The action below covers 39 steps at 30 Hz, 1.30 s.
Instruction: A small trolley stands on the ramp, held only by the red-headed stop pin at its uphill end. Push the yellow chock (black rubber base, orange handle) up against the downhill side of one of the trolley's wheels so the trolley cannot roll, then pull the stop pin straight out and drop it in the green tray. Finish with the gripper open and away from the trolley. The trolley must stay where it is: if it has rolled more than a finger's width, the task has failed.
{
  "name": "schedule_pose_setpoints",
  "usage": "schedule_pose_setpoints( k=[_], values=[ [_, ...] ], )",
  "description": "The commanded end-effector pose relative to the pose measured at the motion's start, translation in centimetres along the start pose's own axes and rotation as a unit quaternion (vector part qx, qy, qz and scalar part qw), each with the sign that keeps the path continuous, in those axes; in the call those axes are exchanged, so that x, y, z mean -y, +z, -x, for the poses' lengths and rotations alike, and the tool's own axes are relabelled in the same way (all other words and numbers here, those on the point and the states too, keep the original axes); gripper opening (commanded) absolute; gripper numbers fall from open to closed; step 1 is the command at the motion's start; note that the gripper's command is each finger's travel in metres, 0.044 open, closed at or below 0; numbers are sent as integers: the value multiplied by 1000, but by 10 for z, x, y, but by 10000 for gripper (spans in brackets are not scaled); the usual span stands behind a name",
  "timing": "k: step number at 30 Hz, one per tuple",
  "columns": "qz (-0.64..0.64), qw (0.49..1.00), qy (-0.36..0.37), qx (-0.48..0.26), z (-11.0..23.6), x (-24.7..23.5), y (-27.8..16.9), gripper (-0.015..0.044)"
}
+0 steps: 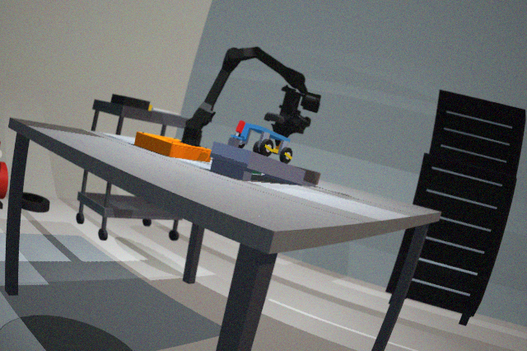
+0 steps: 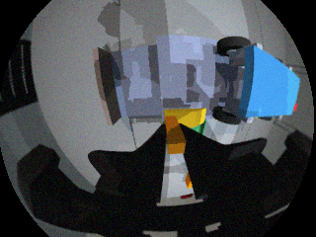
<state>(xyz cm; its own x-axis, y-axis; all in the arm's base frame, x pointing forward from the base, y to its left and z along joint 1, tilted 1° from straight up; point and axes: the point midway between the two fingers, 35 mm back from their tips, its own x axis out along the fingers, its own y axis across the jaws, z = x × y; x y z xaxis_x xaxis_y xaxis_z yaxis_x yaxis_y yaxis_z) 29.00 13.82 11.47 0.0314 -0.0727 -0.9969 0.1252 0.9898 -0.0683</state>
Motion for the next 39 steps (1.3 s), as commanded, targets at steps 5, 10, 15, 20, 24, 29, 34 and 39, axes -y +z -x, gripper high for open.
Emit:
schedule_pose_setpoints(
  k=[5,10,15,20,24,29,34,39],
  values=[
    [2,1000,-4,-2,-20,2,-1,0],
    [2,1000,-4,-2,-29,3,-1,0],
    [2,1000,-4,-2,-28,5,-1,0],
    [2,1000,-4,-1,-27,9,-1,0],
    [2,1000,-4,-1,-27,13,0,0],
    [2,1000,-4,-1,-27,17,0,0],
    [2,1000,-5,-1,-27,21,0,0],
    [2,1000,-5,-1,-26,26,1,0]
  ],
)
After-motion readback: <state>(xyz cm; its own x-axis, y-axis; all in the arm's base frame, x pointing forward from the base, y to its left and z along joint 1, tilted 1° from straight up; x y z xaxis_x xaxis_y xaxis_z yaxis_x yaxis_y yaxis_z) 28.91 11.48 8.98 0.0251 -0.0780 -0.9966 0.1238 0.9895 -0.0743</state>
